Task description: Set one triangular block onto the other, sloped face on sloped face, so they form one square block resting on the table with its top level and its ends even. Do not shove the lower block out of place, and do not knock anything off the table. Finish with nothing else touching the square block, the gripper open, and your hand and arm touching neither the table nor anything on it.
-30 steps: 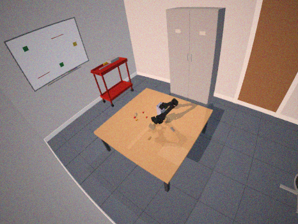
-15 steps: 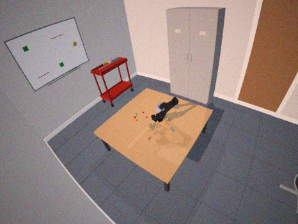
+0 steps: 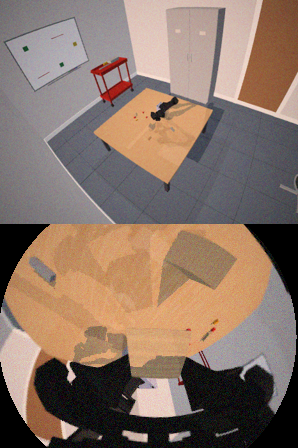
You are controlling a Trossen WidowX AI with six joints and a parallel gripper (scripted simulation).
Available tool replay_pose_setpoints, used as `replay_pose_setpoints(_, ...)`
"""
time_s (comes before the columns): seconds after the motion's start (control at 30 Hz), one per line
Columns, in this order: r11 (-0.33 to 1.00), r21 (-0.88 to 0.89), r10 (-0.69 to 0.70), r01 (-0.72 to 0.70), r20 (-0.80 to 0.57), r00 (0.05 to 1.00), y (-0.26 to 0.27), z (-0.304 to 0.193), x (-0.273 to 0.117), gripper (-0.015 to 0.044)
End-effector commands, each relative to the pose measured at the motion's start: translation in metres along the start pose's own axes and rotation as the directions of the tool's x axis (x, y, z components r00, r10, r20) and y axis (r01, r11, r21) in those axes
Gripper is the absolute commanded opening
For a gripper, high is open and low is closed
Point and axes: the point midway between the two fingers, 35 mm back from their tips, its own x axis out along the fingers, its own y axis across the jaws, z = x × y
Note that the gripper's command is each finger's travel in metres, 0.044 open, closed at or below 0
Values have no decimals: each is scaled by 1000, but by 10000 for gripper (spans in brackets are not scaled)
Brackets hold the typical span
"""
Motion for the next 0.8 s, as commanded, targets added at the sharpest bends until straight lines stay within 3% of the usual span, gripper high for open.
replay_pose_setpoints(0.0, 988, 148, 32, -37, 36, 999, 0, -3, 2, 0)
replay_pose_setpoints(0.37, 864, 480, 100, -153, 134, 986, -1, -6, 5, 0)
replay_pose_setpoints(0.77, 590, 751, 159, -295, 250, 955, -2, -9, 6, 0)
